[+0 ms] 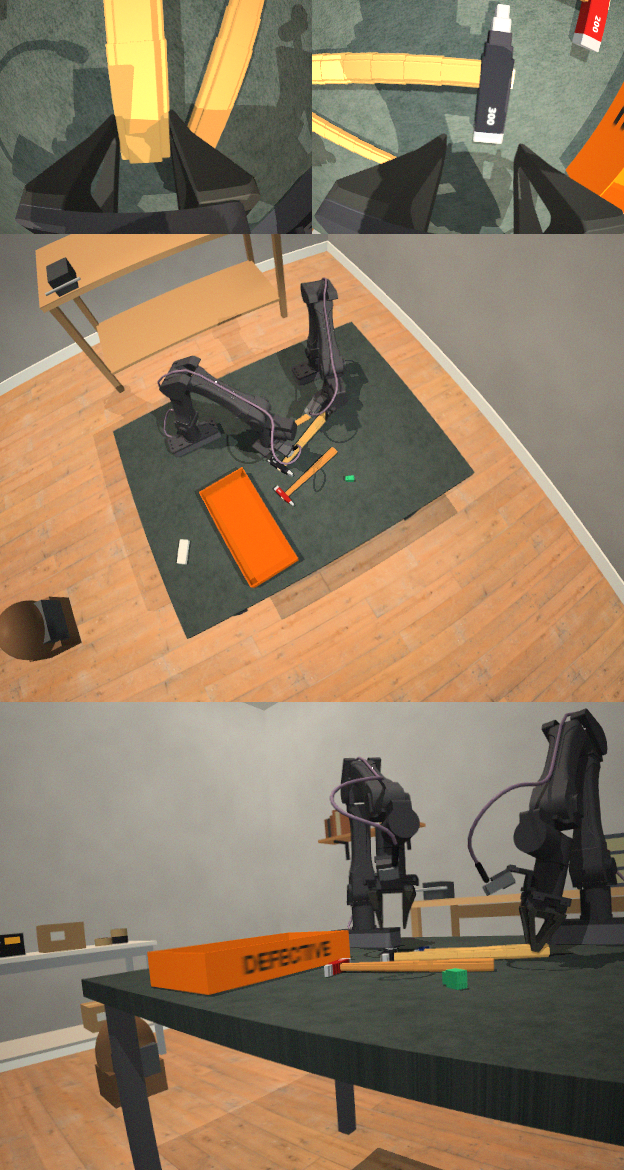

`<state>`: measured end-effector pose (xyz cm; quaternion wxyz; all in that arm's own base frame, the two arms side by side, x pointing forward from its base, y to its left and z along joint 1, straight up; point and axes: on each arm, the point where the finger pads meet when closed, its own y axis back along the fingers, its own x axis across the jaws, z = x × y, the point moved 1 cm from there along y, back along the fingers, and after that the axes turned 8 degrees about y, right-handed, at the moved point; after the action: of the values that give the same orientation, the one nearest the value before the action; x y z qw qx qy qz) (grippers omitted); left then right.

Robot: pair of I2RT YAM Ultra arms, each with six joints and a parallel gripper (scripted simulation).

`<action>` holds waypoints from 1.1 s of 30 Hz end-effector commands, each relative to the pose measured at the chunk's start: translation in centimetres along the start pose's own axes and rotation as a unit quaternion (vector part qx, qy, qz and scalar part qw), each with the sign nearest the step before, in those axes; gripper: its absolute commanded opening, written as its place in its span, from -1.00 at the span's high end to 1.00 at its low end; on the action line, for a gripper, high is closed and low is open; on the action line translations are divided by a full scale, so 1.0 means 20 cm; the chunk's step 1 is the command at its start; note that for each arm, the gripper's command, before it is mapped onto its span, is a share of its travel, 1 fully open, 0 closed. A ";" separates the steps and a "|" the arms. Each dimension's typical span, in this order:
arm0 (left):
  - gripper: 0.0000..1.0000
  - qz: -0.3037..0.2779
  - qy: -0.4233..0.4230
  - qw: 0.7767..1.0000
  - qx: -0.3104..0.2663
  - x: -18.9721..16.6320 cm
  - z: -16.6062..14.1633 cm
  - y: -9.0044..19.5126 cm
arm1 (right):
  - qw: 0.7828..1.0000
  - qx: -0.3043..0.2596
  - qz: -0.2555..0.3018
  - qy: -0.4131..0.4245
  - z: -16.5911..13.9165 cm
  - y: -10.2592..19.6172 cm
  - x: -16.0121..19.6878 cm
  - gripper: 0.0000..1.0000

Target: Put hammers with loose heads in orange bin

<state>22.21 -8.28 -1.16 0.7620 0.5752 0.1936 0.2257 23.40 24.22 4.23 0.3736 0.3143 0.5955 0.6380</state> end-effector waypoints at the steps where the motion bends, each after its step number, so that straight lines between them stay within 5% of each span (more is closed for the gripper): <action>1: 0.47 0.001 -0.002 1.000 0.001 0.00 -0.01 0.02 | 0.998 0.050 0.030 0.027 -0.07 -0.09 -0.01 0.08; 27: 0.47 0.001 -0.002 1.000 0.001 0.00 -0.01 0.02 | 0.999 0.045 0.023 0.020 -0.07 -0.24 0.00 0.08; 28: 0.47 0.001 -0.002 1.000 0.001 0.00 -0.01 0.02 | 0.999 0.044 0.023 0.020 -0.06 -0.24 0.00 0.25; 33: 0.47 0.001 -0.002 1.000 0.001 0.00 -0.01 0.02 | 0.999 0.037 0.025 0.019 -0.04 -0.22 0.00 0.34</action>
<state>22.21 -8.28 -1.16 0.7620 0.5752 0.1936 0.2257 23.00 23.24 -0.39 0.3373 0.3350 0.6240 0.6202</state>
